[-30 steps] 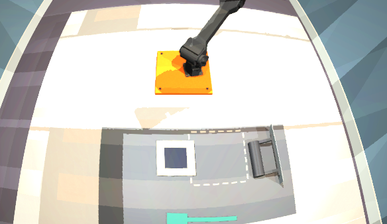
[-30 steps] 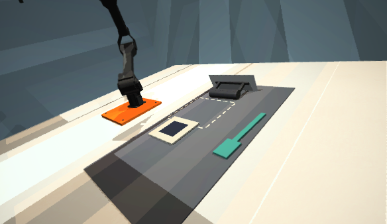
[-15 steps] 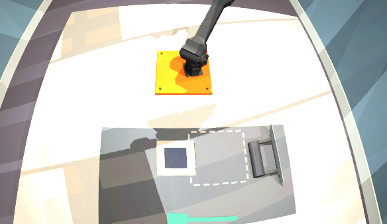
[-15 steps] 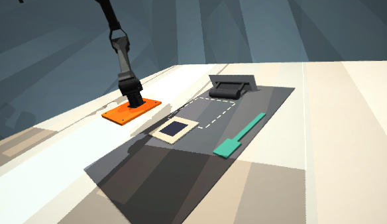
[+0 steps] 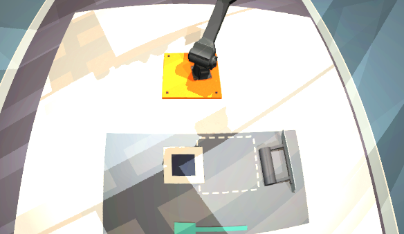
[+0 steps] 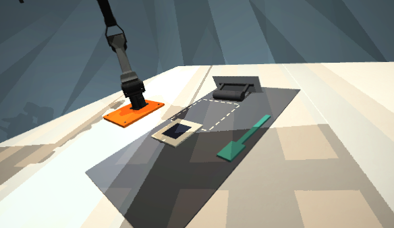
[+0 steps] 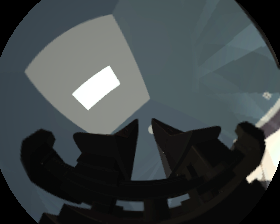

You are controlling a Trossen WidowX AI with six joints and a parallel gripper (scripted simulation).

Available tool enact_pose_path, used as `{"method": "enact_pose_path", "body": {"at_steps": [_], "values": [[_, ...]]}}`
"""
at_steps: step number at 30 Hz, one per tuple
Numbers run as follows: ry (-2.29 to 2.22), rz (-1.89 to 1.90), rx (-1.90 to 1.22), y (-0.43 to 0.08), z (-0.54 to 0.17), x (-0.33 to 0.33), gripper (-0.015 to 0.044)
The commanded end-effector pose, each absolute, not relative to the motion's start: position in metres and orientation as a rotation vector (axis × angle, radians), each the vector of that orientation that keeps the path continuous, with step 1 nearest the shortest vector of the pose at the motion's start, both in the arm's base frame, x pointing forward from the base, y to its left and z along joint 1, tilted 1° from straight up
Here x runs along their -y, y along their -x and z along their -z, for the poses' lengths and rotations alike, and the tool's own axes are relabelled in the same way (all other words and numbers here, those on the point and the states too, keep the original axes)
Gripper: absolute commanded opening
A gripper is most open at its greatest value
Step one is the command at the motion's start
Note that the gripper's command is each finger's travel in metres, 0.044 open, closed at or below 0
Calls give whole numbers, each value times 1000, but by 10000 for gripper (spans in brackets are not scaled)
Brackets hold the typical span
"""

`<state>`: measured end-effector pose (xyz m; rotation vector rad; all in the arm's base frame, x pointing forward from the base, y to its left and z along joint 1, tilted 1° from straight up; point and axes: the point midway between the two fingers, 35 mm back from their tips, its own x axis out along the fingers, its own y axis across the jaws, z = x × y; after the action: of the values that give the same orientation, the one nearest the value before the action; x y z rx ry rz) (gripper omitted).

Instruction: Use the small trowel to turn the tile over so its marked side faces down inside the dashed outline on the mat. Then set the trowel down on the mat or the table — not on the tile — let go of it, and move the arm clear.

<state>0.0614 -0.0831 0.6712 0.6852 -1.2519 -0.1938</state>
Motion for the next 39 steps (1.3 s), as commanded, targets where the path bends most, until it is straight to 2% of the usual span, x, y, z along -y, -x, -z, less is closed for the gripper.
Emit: {"method": "enact_pose_path", "body": {"at_steps": [1,21,39], "values": [[-700,228,1163,-89,-661,96,100],[-619,345,680,-215,-604,116,100],[-614,240,374,-291,-553,88,100]]}}
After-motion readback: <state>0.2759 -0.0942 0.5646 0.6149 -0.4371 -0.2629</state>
